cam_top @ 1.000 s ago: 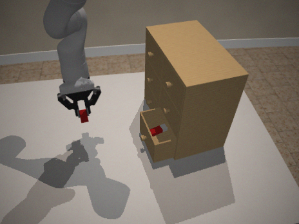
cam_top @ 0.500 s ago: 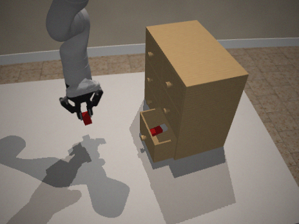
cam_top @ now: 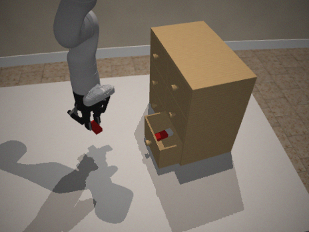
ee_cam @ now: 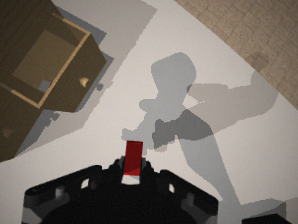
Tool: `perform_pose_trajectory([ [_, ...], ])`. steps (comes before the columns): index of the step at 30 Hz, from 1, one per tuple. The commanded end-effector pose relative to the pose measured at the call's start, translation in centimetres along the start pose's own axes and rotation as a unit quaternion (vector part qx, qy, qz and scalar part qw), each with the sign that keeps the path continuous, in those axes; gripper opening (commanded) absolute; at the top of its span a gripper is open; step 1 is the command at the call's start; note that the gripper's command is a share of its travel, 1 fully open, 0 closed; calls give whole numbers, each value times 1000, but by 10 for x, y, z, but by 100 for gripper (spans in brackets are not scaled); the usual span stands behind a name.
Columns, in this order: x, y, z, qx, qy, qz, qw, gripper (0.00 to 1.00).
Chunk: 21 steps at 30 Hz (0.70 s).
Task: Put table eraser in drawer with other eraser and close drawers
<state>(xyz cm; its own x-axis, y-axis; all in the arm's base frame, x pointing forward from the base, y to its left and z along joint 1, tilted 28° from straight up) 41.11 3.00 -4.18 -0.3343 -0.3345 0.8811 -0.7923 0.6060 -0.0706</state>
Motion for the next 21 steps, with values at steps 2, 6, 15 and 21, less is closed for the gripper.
perform_pose_trajectory([
  [2,1,-10,1,36,0,3,999,19],
  [6,1,-20,4,90,0,3,996,19],
  [15,1,-41,9,200,0,3,980,19],
  [21,1,-53,13,266,0,3,964,19],
])
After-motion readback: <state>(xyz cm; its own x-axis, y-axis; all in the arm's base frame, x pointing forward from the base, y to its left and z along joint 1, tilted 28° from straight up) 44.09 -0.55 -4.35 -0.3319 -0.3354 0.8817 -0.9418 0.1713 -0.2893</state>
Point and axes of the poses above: the point where the finger pads meet when closed, its own x axis back along the fingers, its own z axis across the jaws, y = z × x, the point moved 1 cm from there along x, back along the fingers, and after that the axes turned 15 degrees about x, right-handed, at the moved point
